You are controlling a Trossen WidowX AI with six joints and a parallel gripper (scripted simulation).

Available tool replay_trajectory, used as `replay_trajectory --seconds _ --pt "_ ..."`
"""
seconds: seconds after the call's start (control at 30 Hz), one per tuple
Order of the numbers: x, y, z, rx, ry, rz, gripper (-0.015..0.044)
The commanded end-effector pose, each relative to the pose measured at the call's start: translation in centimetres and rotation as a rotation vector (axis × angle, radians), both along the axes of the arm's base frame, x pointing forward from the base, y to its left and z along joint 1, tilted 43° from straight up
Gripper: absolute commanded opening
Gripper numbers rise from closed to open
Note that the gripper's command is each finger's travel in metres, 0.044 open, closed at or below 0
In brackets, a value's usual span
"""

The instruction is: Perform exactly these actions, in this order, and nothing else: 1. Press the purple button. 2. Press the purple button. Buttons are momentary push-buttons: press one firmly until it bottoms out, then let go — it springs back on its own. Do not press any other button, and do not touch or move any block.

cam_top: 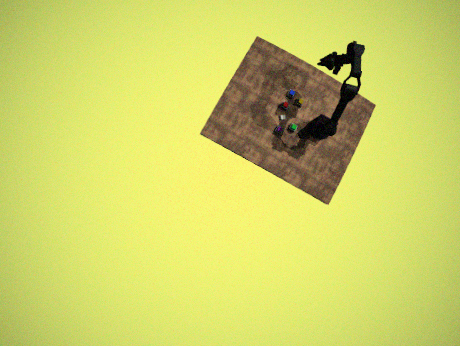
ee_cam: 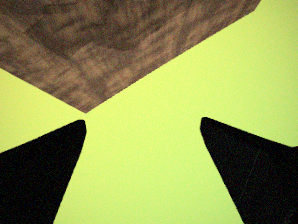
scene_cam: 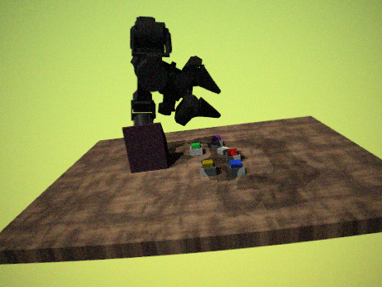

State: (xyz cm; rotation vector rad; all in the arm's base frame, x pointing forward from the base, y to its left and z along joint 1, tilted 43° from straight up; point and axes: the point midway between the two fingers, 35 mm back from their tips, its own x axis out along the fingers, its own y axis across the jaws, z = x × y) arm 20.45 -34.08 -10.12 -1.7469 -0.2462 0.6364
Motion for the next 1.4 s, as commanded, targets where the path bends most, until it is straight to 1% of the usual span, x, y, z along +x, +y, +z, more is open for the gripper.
replay_trajectory --seconds 0.0,0.1,0.23,0.33,0.5,0.63,0.77,0.93,1.1,1.17,1.23,1.37 --pt "0.1 0.1 0.1 -0.007 -0.002 0.006 0.0400" --pt "1.7 1.1 1.5 -0.103 -0.033 0.098 0.0400" --pt "5.8 4.9 5.3 -0.364 -0.148 0.365 0.0400" --pt "7.8 7.5 7.4 -0.519 -0.248 0.520 0.0400" --pt "11.3 14.2 11.8 -0.862 -0.552 0.867 0.0400" --pt "12.7 20.1 14.9 -1.105 -0.854 1.134 0.0400" --pt "12.7 25.9 17.4 -1.303 -1.189 1.365 0.0400" --pt "11.1 32.5 19.8 -1.496 -1.663 1.597 0.0400" --pt "8.0 38.3 21.5 -1.622 -2.221 1.747 0.0400" --pt "7.0 39.8 21.9 -1.643 -2.391 1.767 0.0400" --pt "6.4 40.4 22.0 -1.650 -2.476 1.773 0.0400" --pt "6.4 40.5 22.0 -1.651 -2.485 1.774 0.0400"
